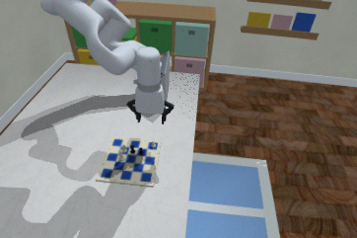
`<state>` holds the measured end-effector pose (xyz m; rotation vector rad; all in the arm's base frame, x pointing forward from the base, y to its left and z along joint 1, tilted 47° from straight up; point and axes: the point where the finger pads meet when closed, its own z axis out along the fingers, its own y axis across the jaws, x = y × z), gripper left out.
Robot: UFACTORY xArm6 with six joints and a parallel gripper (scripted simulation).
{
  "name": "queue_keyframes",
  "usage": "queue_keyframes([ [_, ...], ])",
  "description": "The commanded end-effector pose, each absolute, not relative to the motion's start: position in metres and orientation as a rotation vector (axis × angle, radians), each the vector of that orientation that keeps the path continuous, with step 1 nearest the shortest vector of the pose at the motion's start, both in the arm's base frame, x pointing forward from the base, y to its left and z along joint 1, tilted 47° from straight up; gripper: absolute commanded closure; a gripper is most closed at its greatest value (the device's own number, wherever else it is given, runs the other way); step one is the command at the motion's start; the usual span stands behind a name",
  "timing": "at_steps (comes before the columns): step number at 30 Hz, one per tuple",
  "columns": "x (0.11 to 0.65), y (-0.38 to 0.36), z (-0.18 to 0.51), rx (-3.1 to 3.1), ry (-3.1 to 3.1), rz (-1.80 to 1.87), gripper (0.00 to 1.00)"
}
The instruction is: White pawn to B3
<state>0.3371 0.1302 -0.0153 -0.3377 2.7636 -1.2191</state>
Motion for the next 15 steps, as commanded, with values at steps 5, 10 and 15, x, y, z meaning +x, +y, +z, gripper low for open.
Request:
queue_keyframes([
  [5, 0.342, 0.119, -0.028, -0.338, 2.762, -1.218, 0.0],
  [10, 0.346, 0.102, -0.045, -0.339, 2.766, -1.217, 0.0],
  [15, 0.346, 0.1, -0.048, -0.339, 2.768, -1.217, 0.66],
])
